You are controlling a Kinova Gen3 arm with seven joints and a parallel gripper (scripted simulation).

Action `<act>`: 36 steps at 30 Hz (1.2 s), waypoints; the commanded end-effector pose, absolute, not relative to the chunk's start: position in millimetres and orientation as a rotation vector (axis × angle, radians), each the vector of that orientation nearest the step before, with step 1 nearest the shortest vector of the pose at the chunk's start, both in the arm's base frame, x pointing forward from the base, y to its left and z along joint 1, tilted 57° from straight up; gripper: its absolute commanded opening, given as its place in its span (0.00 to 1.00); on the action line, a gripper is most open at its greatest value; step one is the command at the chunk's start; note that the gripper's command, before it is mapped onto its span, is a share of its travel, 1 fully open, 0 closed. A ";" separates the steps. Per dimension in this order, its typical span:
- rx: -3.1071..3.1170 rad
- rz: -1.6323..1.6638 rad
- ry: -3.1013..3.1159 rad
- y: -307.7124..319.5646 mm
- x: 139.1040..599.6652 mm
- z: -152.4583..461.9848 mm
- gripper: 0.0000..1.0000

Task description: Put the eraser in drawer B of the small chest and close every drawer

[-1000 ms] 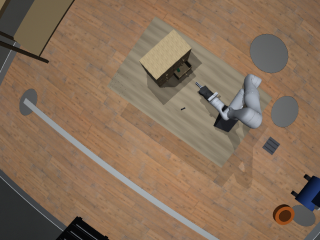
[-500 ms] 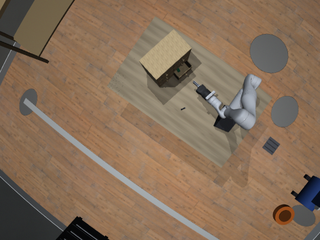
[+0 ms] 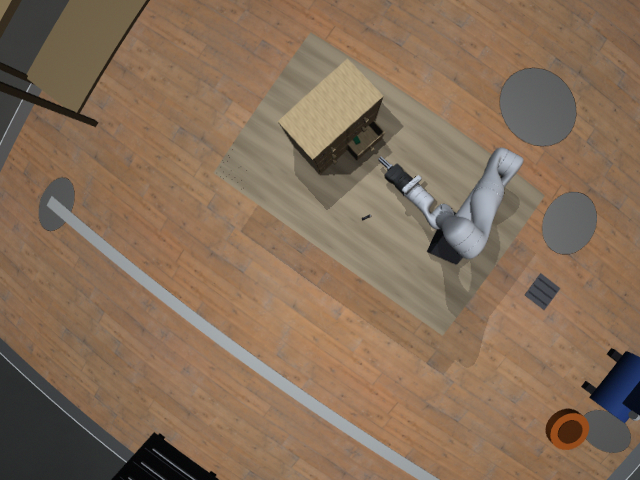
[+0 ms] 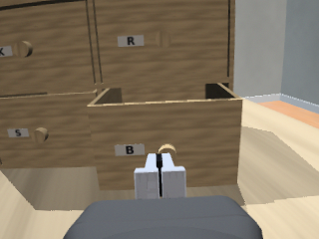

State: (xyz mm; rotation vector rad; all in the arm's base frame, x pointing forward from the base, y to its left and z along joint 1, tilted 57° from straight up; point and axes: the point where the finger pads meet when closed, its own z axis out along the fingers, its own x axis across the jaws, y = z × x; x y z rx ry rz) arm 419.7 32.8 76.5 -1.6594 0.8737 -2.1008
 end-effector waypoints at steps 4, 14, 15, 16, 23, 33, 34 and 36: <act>-1.666 -2.116 0.882 19.8 428.3 73.2 0.00; -1.667 -2.118 0.881 19.5 428.3 73.6 0.00; -1.667 -2.118 0.881 19.5 428.3 73.7 0.00; -1.667 -2.118 0.881 19.5 428.3 73.7 0.00; -1.667 -2.118 0.881 19.5 428.3 73.7 0.00; -1.665 -2.118 0.883 18.0 428.2 75.8 0.00; -1.666 -2.119 0.881 17.5 428.2 76.5 0.00; -1.667 -2.121 0.880 16.9 428.3 77.2 0.00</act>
